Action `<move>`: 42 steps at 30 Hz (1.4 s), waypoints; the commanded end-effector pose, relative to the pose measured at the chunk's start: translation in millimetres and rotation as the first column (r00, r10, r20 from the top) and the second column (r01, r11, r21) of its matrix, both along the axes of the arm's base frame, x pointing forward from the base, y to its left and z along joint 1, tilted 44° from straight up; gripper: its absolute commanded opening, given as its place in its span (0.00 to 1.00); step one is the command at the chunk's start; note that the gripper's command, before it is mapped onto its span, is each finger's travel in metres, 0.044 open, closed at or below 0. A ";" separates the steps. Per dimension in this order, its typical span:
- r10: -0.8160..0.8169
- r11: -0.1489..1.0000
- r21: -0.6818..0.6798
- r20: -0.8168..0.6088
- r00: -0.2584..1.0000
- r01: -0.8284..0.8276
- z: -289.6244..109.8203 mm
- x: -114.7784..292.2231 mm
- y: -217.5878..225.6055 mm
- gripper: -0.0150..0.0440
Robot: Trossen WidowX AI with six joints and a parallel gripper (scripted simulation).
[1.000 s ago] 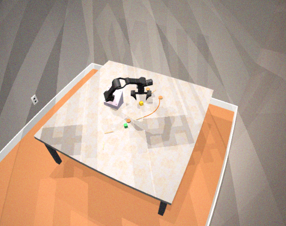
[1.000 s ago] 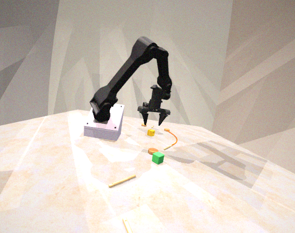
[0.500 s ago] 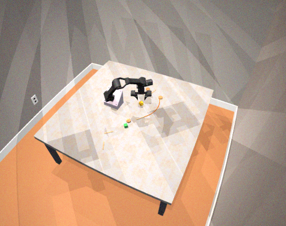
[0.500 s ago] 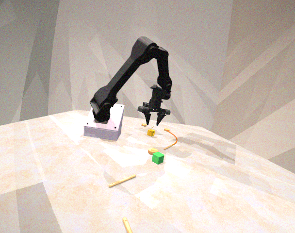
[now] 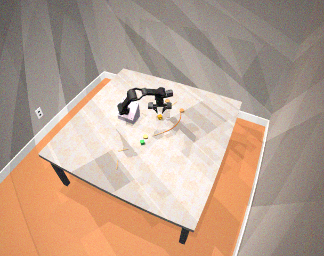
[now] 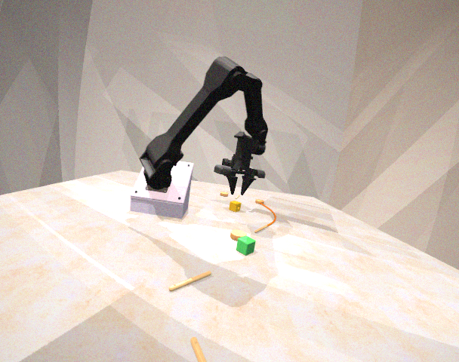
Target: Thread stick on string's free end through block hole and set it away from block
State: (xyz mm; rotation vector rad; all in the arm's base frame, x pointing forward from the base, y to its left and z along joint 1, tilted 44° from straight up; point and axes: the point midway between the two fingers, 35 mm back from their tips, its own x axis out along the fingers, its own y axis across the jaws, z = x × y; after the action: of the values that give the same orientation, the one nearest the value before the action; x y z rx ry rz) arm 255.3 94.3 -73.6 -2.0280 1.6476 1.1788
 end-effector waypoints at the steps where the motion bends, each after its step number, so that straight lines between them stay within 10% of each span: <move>1: 0.000 1.000 0.000 0.000 1.000 0.000 0.0 0.0 0.0 0.40; 5: 0.000 1.000 0.000 0.000 1.000 0.000 0.0 0.0 0.0 0.25; 24: 0.000 1.000 0.000 0.000 1.000 0.000 0.0 0.0 0.0 0.25; 35: 0.000 1.000 0.000 0.000 1.000 0.000 0.0 0.0 0.0 0.67; 42: 0.000 1.000 0.000 0.000 1.000 0.000 0.0 0.0 0.0 0.36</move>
State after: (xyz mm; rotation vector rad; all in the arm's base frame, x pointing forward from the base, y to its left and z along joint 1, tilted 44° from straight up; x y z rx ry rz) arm 255.3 94.4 -73.6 -2.0281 1.6476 1.1789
